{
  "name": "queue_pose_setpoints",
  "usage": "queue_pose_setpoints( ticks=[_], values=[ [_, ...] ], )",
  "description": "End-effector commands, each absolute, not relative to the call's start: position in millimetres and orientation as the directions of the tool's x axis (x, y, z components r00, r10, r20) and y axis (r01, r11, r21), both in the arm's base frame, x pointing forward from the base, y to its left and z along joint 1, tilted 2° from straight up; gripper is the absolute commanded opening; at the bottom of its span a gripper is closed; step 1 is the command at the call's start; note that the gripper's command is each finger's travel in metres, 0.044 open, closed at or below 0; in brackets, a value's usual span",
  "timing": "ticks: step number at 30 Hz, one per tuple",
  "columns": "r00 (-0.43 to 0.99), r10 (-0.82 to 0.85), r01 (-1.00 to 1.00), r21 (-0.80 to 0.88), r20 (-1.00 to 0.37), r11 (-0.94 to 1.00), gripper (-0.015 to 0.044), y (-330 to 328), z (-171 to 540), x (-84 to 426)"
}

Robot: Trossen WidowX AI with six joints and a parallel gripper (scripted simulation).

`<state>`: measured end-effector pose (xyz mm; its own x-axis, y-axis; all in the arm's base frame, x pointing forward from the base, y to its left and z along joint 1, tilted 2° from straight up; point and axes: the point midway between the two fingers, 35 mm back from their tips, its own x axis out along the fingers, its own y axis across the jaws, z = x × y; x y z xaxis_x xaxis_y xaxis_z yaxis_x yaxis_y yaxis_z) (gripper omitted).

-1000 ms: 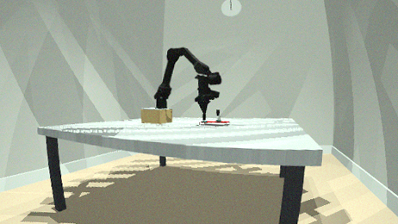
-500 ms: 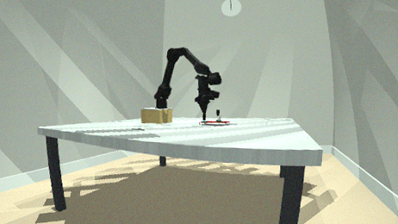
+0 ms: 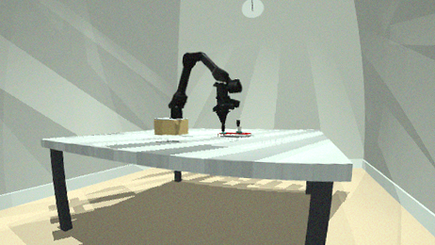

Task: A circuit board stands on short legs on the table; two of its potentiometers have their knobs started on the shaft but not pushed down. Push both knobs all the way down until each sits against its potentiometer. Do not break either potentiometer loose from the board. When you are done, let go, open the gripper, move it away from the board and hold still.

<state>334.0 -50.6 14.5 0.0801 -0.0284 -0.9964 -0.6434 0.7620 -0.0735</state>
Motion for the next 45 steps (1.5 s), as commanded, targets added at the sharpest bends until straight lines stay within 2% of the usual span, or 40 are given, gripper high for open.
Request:
queue_pose_setpoints(
  ticks=[1,17,45],
  values=[
    [0.062,-0.023,-0.644,-0.058,-0.998,0.763,0.0,-51,-3,336],
    [0.062,-0.023,-0.644,-0.058,-0.998,0.763,0.0,-51,-2,336],
    [0.063,-0.023,-0.644,-0.058,-0.998,0.763,0.0,-50,39,334]
  ],
)
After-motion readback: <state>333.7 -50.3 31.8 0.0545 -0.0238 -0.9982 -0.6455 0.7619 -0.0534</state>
